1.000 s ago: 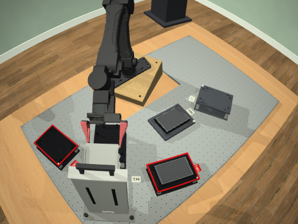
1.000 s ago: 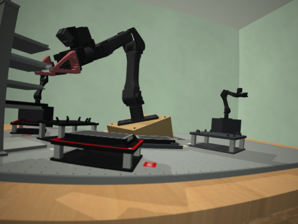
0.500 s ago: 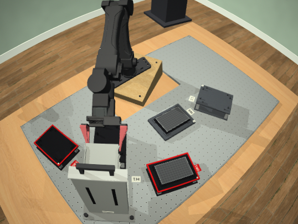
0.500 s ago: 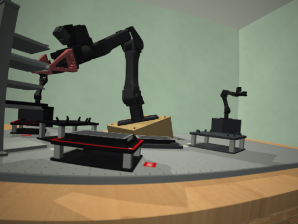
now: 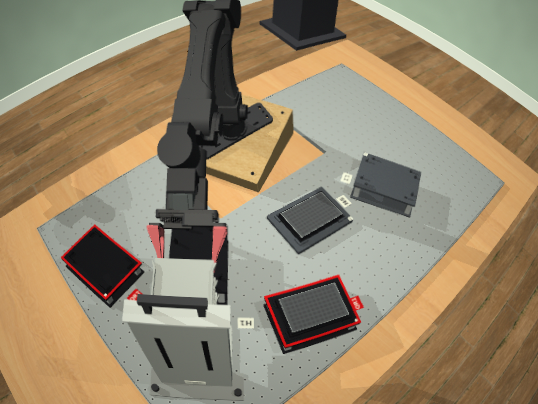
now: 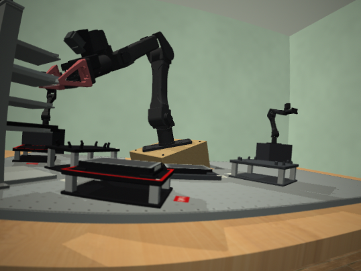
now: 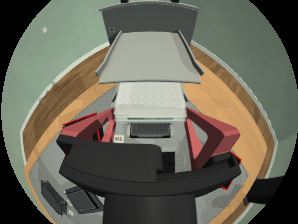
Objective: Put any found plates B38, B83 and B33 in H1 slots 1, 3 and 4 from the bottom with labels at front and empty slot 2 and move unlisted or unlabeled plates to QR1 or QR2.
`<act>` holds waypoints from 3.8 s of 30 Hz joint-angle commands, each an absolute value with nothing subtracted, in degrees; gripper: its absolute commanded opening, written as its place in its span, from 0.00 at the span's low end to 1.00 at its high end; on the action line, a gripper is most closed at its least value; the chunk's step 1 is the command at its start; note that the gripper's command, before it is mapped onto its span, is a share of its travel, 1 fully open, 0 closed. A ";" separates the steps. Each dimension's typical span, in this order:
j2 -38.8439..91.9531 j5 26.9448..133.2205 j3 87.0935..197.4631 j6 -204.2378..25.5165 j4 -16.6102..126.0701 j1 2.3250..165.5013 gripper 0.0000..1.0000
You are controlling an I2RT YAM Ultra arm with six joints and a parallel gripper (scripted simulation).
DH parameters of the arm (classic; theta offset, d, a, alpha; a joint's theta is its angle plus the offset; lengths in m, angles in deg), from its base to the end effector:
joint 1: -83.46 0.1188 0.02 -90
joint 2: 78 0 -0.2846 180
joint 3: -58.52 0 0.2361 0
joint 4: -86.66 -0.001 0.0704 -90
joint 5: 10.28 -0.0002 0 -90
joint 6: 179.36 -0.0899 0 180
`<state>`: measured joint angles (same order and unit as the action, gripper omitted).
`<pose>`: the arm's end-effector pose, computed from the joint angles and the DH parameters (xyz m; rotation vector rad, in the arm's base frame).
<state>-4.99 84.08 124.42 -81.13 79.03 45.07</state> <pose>0.2603 -0.1962 0.3208 0.4302 1.8061 -0.5013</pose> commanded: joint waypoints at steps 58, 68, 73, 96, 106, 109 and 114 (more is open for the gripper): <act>-18.21 86.10 114.17 -80.65 76.89 43.04 0.86; -20.86 86.62 112.36 -80.51 76.02 42.51 0.86; -22.56 86.96 111.26 -80.42 75.40 42.15 0.86; -29.28 88.52 107.41 -80.01 72.43 40.54 0.86; -33.00 89.53 105.60 -79.74 70.47 39.50 0.86; -34.14 89.86 105.08 -79.65 69.82 39.15 0.86; -35.30 90.22 104.58 -79.55 69.14 38.78 0.86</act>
